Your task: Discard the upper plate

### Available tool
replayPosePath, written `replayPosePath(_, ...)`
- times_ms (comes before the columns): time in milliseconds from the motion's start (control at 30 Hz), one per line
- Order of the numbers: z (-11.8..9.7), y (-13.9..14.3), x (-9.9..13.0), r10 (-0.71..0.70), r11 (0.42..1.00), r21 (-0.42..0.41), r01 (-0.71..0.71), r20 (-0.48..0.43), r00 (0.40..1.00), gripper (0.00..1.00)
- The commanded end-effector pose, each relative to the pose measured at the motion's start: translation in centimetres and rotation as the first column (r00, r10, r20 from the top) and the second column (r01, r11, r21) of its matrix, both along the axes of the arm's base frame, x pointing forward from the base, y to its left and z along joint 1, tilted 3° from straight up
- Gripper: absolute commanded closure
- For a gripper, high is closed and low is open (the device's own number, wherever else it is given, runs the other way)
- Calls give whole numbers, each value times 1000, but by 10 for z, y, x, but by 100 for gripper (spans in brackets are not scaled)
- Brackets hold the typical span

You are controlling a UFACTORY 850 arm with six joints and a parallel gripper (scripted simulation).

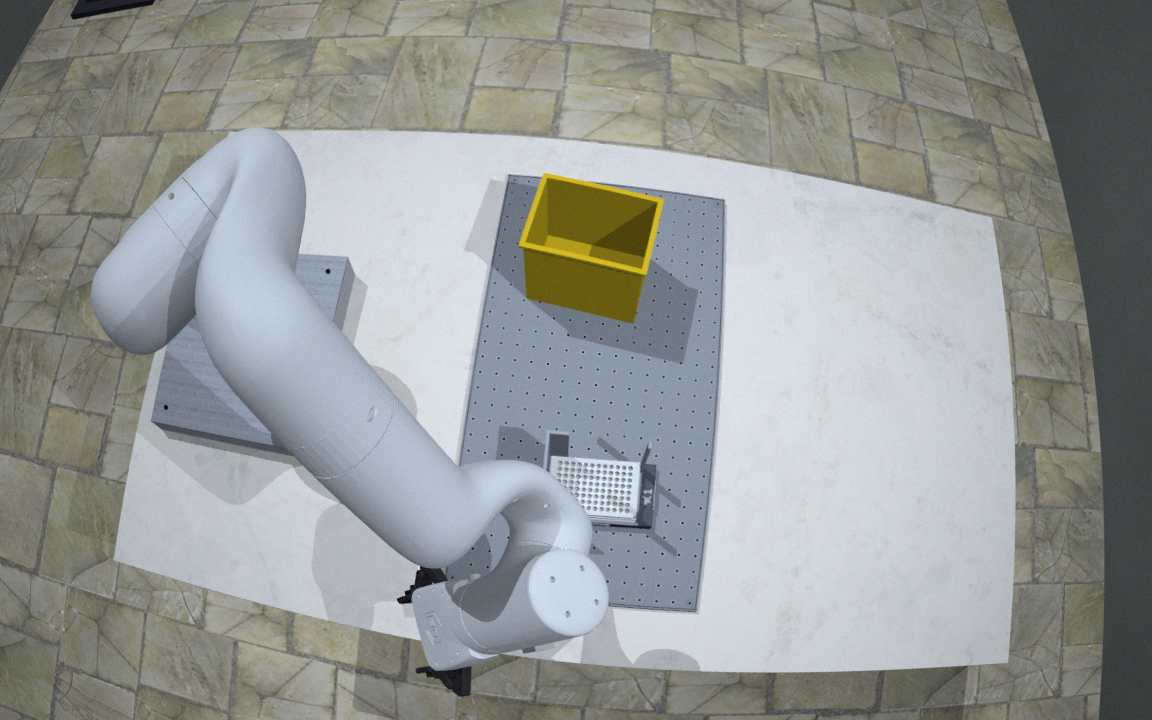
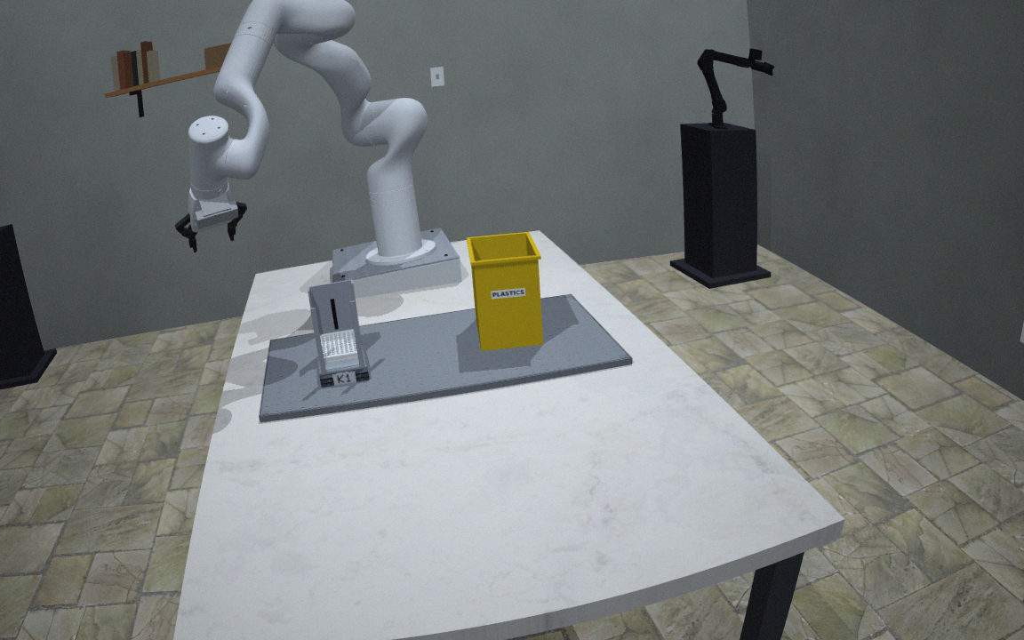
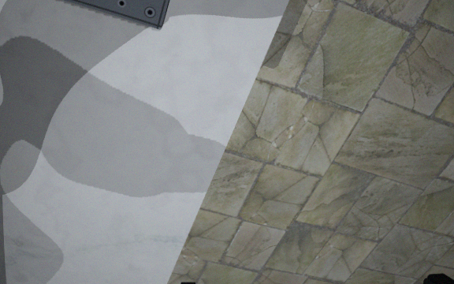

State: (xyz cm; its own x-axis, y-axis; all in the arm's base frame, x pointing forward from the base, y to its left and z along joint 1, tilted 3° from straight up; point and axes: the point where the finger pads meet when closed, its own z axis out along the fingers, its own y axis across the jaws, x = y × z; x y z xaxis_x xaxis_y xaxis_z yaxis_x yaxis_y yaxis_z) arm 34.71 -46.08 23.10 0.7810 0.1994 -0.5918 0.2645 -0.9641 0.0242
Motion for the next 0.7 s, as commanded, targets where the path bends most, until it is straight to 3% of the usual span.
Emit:
replayPosePath(0, 1, 0, 1, 0, 1000, -1, 0, 2, 1000, 0)
replayPosePath(533, 1, 0, 1, 0, 1000, -1, 0, 2, 1000, 0)
replayPosePath(667, -2, 13, 15, -28, 1000, -7, 29, 115, 993, 0)
